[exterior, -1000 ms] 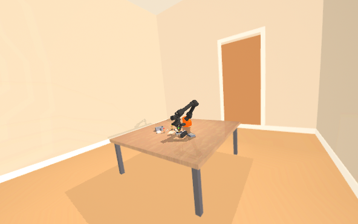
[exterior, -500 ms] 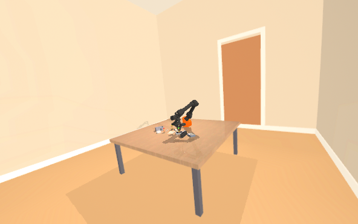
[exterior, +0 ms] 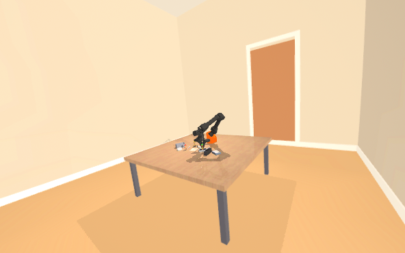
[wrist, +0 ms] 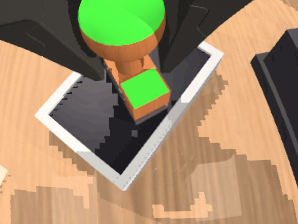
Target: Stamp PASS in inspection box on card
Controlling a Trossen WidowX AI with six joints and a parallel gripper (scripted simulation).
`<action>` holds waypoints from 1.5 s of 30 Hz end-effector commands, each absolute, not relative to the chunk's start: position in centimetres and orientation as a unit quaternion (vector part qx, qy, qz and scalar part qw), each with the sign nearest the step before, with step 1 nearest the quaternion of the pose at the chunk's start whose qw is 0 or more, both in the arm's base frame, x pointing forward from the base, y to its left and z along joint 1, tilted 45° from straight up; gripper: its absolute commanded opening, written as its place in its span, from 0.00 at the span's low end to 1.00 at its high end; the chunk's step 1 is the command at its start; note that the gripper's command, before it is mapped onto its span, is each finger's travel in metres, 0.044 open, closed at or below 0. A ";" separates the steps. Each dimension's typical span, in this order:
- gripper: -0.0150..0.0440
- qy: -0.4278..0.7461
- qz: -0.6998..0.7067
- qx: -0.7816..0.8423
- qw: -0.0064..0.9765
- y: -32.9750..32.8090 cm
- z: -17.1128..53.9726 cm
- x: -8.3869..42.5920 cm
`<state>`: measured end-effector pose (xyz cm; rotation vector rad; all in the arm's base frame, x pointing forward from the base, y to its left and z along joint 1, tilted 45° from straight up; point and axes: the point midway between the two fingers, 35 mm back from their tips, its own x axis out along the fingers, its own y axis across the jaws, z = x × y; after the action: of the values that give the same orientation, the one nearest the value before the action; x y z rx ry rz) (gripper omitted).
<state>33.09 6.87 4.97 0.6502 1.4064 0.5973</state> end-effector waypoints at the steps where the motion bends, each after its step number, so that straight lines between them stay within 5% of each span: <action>1: 0.25 0.627 0.267 0.290 0.672 7.1 4.7 33.1; 45: 0.25 0.627 0.267 0.290 0.672 6.8 5.1 33.0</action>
<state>33.06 6.86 5.07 0.6508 1.4088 0.5994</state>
